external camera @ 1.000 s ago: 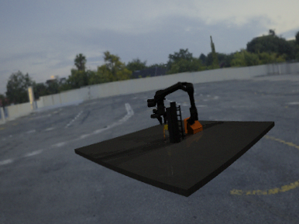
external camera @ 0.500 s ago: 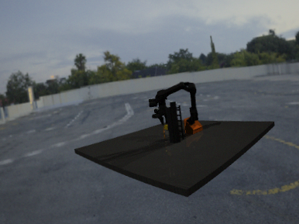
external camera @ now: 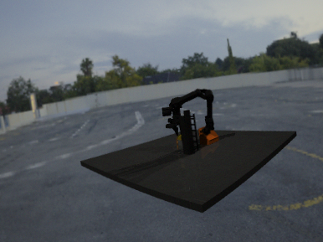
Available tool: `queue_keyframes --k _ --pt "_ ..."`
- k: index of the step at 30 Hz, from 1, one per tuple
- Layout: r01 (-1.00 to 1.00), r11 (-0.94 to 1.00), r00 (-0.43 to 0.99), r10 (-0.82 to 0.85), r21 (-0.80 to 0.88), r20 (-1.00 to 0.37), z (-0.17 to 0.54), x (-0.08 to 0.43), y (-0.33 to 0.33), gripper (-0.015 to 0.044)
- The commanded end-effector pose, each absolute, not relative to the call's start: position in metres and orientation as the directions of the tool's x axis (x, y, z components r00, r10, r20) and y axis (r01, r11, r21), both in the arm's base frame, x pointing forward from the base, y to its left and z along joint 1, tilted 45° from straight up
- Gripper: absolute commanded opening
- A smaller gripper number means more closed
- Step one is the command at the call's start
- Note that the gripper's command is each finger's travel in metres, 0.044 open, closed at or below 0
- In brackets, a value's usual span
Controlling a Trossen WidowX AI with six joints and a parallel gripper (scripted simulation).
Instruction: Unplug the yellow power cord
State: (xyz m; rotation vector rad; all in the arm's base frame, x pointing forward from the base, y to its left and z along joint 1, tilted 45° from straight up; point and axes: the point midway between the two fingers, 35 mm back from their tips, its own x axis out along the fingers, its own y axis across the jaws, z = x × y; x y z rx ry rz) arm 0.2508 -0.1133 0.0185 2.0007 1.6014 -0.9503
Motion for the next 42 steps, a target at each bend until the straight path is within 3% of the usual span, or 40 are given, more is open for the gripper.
queue_keyframes --k 1,6,10,18,42 --pt "0.959 -0.262 0.110 0.687 -0.104 -0.718 0.015 0.251 -0.109 0.0160" --pt "0.959 -0.262 0.110 0.688 -0.104 -0.718 0.012 0.252 -0.106 0.0160" --pt "0.961 -0.258 0.108 0.685 -0.101 -0.720 0.014 0.251 -0.108 0.0055" --pt "0.961 -0.258 0.108 0.685 -0.101 -0.720 0.014 0.251 -0.108 0.0002" --pt "0.960 -0.261 0.109 0.683 -0.102 -0.722 -0.009 0.244 -0.134 0.0000"
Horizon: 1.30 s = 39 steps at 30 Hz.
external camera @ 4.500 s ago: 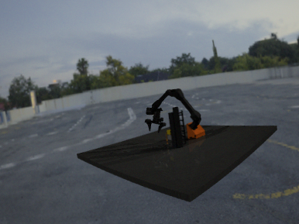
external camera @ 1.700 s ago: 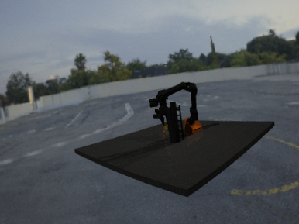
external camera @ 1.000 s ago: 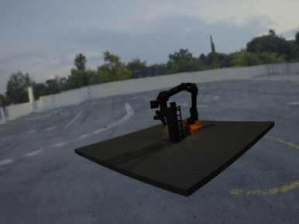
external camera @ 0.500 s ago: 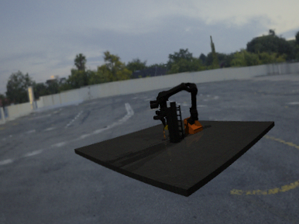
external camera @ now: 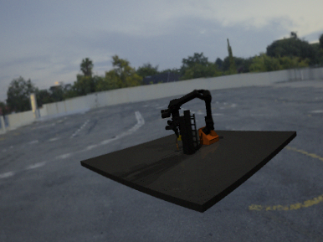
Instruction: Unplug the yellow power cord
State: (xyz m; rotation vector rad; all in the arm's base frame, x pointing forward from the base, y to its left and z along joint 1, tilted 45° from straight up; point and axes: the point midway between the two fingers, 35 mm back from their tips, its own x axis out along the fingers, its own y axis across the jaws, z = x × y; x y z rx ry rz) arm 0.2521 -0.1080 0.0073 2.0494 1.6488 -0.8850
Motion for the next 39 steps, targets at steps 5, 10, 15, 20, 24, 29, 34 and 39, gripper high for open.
queue_keyframes --k 5,10,15,20,24,29,34,39 --pt "0.960 -0.262 0.109 0.683 -0.102 -0.723 -0.013 0.241 -0.140 0.0000" --pt "0.960 -0.262 0.109 0.682 -0.102 -0.723 -0.017 0.238 -0.146 0.0000" --pt "0.959 -0.262 0.110 0.685 -0.103 -0.721 -0.019 0.236 -0.145 0.0052" --pt "0.959 -0.263 0.110 0.686 -0.104 -0.720 -0.019 0.236 -0.143 0.0184" --pt "0.959 -0.263 0.110 0.686 -0.104 -0.720 -0.019 0.236 -0.143 0.0289" --pt "0.959 -0.263 0.110 0.683 -0.103 -0.722 -0.030 0.232 -0.162 0.0420" --pt "0.959 -0.263 0.110 0.683 -0.103 -0.722 -0.051 0.219 -0.193 0.0440" --pt "0.959 -0.263 0.110 0.683 -0.103 -0.722 -0.051 0.219 -0.193 0.0440"
